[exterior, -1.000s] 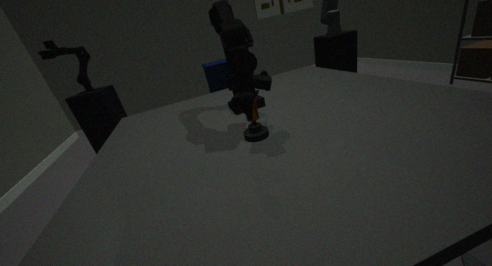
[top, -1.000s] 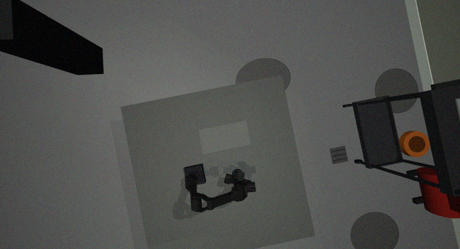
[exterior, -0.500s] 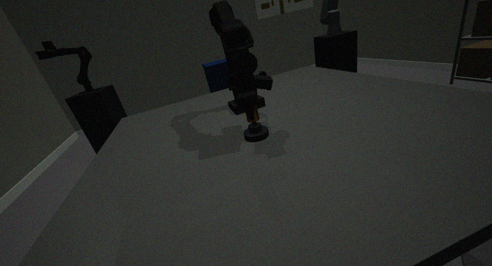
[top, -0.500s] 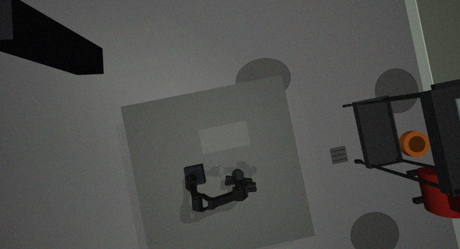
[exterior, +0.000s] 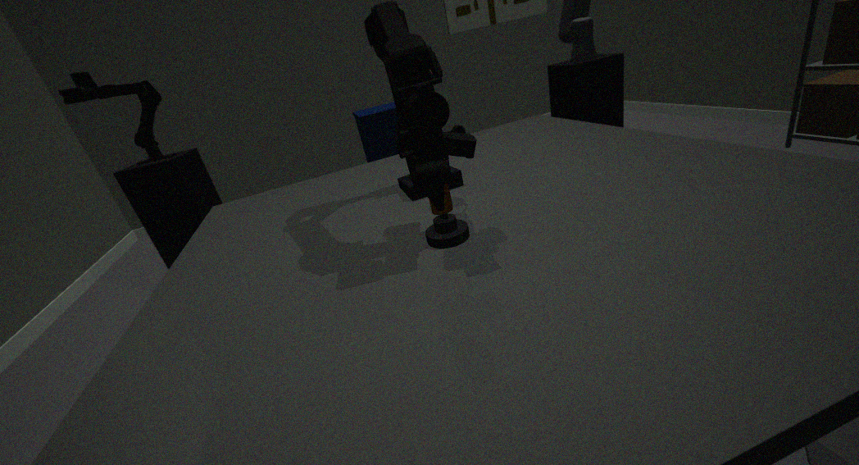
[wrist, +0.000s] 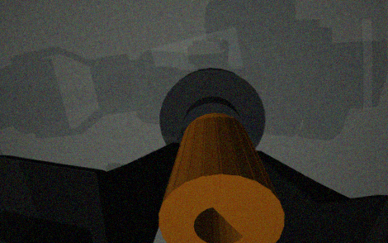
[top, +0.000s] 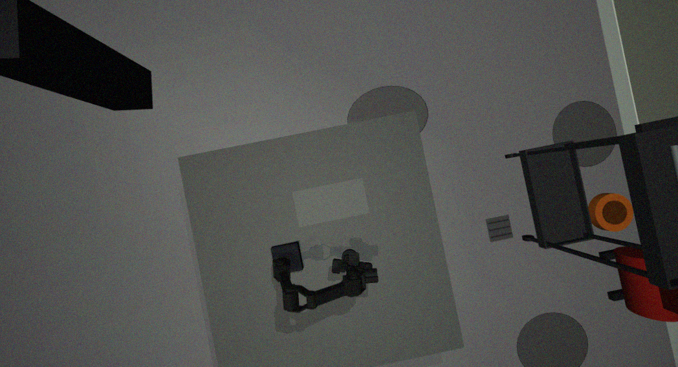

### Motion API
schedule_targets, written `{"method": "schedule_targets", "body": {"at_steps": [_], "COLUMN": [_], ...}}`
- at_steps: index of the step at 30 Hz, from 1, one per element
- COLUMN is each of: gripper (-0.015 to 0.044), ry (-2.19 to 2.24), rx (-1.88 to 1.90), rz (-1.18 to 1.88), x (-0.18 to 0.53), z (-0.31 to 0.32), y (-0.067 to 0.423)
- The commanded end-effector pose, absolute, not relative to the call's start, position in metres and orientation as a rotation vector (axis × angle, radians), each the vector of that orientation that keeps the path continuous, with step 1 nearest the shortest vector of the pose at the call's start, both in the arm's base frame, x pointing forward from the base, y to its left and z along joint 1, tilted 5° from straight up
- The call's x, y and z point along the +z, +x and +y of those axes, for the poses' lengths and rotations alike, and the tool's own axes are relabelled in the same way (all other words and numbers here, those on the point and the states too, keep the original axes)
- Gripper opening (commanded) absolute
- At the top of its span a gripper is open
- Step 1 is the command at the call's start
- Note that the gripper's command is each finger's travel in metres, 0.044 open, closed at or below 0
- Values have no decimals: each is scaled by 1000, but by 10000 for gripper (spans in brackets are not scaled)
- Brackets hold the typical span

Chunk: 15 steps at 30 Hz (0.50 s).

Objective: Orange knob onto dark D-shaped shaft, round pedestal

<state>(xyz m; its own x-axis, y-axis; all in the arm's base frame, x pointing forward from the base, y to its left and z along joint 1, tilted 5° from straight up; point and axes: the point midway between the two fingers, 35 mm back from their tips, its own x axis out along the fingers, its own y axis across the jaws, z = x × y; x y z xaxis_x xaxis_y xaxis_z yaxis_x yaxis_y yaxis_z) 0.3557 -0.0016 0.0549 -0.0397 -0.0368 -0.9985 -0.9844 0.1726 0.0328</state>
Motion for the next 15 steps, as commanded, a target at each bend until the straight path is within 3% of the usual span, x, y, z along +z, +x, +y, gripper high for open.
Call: {"method": "schedule_targets", "body": {"at_steps": [1, 15], "gripper": [0, 0], "ry": [-1097, -1097], "rx": [1090, 1090], "rz": [1343, 1343], "x": [55, 59], "z": [-2, -1], "y": [354, 351]}}
